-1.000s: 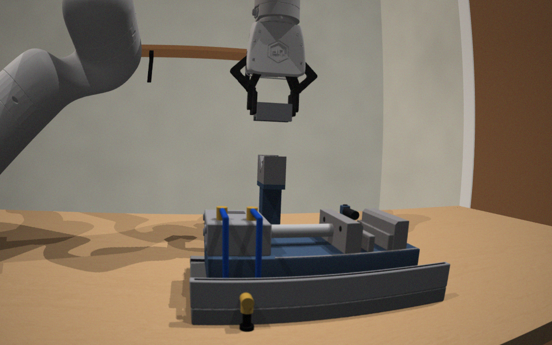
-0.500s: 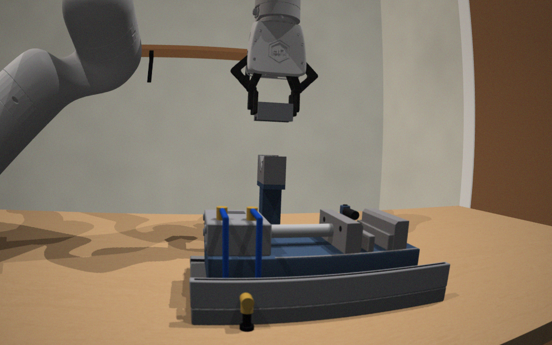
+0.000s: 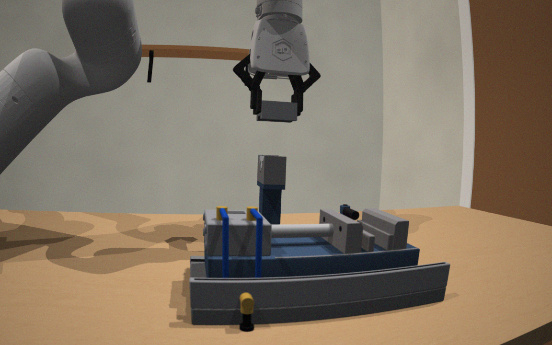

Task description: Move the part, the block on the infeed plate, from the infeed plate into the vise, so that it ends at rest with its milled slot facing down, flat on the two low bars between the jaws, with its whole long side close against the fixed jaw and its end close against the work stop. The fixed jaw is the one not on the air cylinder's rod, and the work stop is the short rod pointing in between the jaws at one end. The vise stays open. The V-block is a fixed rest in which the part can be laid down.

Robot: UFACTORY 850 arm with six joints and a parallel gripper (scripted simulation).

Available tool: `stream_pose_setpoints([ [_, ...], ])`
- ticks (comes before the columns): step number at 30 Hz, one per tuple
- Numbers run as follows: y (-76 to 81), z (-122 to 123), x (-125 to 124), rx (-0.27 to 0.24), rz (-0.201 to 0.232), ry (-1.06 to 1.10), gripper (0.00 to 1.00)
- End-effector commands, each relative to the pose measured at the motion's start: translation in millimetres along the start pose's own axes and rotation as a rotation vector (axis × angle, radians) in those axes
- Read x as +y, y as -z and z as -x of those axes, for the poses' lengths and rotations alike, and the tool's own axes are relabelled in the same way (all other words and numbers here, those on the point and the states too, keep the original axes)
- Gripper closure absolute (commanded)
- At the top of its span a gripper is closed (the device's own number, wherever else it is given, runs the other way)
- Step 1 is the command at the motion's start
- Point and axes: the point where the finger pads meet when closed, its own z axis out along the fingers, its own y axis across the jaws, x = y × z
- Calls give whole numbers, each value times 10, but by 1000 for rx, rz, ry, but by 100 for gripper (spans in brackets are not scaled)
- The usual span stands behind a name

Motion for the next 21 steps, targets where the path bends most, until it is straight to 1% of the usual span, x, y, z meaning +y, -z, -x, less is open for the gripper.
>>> stream_pose_setpoints([
  [1, 3, 72, 18, -25, 1, 33, 100],
  [12, 8, 329, 66, -112, -5, 152, 100],
  [14, 8, 329, 66, -112, -5, 152, 100],
  [21, 26, 543, 117, -184, -15, 257, 100],
])
